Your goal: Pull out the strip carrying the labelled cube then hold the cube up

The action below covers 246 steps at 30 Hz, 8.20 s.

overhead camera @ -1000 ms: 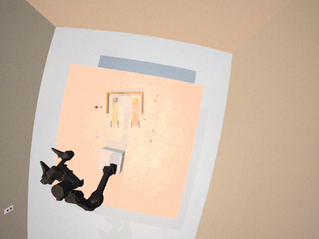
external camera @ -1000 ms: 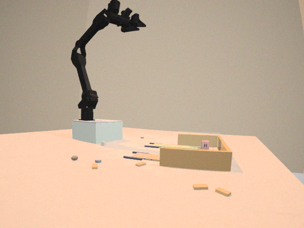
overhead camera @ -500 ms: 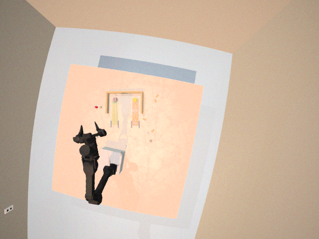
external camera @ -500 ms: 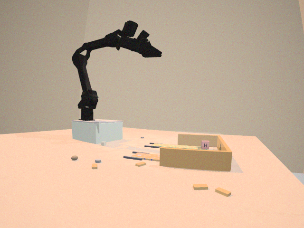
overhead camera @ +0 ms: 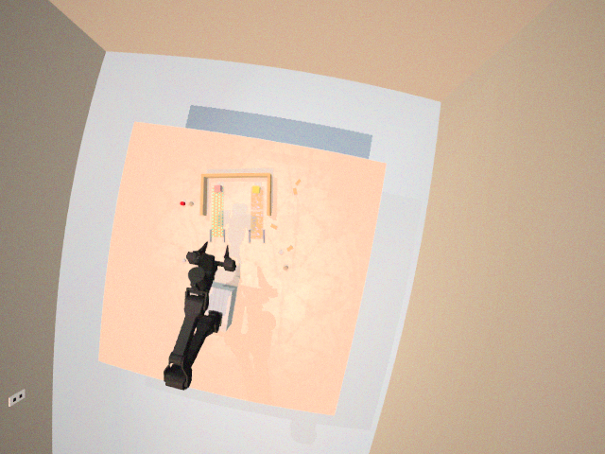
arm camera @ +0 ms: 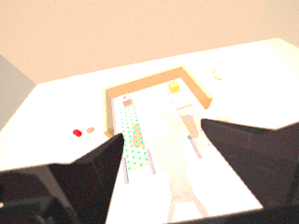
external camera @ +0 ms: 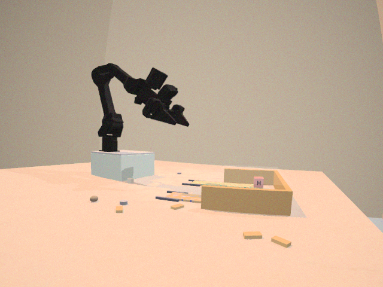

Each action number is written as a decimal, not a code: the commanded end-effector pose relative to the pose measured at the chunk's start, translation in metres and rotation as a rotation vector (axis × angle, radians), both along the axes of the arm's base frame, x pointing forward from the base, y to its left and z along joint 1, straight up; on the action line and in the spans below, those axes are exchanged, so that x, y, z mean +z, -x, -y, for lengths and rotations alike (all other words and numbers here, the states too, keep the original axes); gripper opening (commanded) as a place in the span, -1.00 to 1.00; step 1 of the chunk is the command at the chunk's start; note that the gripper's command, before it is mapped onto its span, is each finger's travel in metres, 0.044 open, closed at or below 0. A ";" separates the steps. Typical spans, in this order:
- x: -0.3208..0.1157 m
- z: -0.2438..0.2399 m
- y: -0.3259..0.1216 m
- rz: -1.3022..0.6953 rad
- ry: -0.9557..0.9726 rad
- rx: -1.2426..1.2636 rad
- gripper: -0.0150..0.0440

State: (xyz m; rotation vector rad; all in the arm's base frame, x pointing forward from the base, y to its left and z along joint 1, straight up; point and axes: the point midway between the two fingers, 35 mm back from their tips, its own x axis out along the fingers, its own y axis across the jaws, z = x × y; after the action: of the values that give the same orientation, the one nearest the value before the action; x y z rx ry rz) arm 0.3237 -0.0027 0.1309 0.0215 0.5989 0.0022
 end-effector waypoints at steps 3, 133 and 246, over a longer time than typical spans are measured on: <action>-0.004 0.005 0.002 0.009 0.021 -0.020 0.86; -0.181 -0.076 -0.066 -0.934 0.085 0.151 -0.49; -0.191 -0.052 0.095 -0.948 0.086 0.151 -0.49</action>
State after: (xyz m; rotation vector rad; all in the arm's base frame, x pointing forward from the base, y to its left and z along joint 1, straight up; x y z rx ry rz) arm 0.2418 0.0525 -0.0558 -0.1120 1.5196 0.1256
